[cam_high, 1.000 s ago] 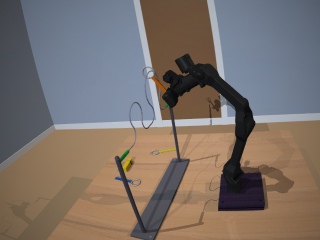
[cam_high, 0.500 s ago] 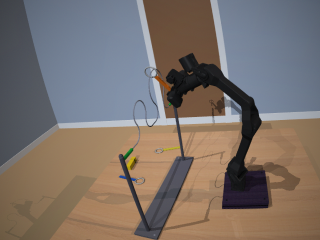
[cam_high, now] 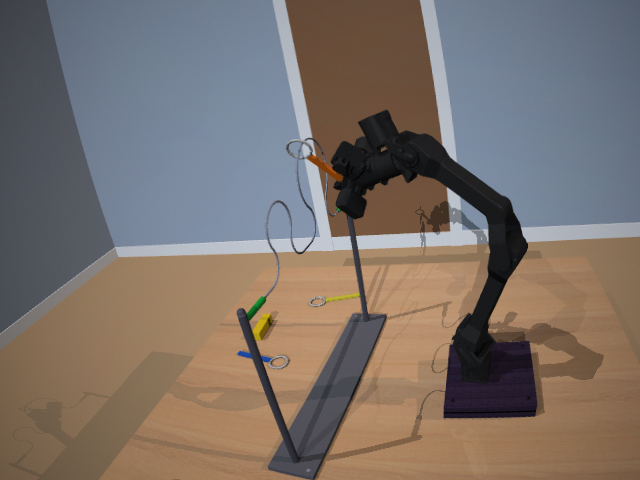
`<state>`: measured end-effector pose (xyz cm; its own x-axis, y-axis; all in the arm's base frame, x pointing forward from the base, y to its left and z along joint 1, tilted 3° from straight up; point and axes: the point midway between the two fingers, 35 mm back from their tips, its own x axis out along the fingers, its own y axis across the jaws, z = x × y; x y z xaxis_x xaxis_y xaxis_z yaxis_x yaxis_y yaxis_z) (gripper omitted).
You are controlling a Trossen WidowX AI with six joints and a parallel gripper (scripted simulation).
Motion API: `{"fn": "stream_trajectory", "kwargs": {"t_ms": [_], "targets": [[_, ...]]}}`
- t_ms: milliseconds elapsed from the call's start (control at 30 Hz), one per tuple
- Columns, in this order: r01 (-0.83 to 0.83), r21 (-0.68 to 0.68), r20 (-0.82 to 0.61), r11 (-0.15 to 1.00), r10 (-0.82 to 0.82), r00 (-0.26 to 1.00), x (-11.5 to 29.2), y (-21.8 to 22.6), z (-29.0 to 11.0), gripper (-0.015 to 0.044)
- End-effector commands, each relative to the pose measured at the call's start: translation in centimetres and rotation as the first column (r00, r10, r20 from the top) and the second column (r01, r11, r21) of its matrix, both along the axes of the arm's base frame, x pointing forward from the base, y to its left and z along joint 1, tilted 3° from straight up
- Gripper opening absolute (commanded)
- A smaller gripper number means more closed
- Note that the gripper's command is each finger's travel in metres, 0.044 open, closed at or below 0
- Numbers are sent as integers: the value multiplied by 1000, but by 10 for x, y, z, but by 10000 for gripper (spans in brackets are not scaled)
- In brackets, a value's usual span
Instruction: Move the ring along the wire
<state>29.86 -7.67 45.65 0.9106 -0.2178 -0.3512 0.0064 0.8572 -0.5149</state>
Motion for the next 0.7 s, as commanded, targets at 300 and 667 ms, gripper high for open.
{"fn": "stream_trajectory", "kwargs": {"t_ms": [300, 667], "targets": [[9, -175, 27, 985, -4, 1000, -1, -5, 3, -150], [16, -307, 46, 952, -2, 999, 0, -9, 6, -150]]}}
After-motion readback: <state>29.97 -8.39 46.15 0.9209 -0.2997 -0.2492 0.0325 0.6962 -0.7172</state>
